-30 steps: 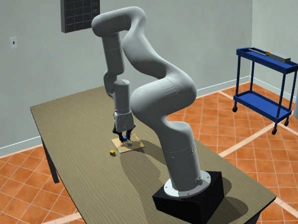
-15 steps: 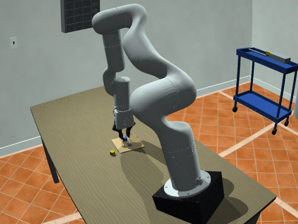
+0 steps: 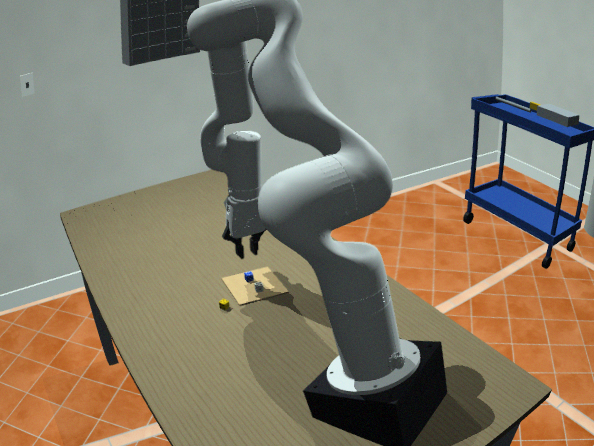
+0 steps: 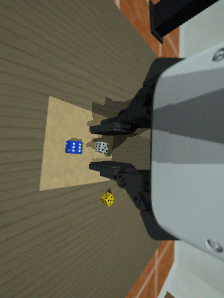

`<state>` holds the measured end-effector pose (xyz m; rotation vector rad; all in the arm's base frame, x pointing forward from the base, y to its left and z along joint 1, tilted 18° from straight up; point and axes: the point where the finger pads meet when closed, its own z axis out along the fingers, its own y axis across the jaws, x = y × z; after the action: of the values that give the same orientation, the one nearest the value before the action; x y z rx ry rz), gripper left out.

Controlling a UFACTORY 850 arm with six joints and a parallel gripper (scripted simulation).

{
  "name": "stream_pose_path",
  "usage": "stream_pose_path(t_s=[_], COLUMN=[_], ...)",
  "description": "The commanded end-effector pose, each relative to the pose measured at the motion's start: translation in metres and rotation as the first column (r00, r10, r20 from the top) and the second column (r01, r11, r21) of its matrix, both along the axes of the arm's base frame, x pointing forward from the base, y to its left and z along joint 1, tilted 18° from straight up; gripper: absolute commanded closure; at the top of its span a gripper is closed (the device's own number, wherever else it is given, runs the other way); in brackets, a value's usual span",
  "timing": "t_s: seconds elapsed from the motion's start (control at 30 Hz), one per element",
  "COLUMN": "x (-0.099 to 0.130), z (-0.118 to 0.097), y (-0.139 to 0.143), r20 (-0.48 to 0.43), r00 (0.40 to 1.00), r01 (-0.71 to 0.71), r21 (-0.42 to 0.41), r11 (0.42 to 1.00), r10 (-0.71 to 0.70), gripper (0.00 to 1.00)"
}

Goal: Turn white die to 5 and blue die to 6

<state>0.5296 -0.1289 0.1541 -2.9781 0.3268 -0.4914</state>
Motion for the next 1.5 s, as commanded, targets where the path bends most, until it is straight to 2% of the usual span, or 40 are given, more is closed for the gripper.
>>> stream_pose_path(t_s=[0.0,0.13,0.17,0.97,1.2,1.47], x=[-0.003,-0.003,-0.003,-0.004,-0.007,-0.018], z=[0.013,0.014,0.014,0.016,0.026,0.060], y=[-0.001,-0.001,-0.001,-0.001,-0.002,-0.004], r20=[-0.033,-0.033,-0.033,-0.033,-0.033,-0.033], r00=[0.999,0.999,0.999,0.999,0.999,0.999], r01=[0.001,0.001,0.001,0.001,0.001,0.001], r21=[-0.003,-0.003,-0.003,-0.003,-0.003,-0.003], r11=[1.000,1.000,1.000,1.000,1.000,1.000], r10=[-0.001,-0.001,-0.001,-0.001,-0.001,-0.001], gripper=[0.64,0.64,0.00,0.00,0.00,0.00])
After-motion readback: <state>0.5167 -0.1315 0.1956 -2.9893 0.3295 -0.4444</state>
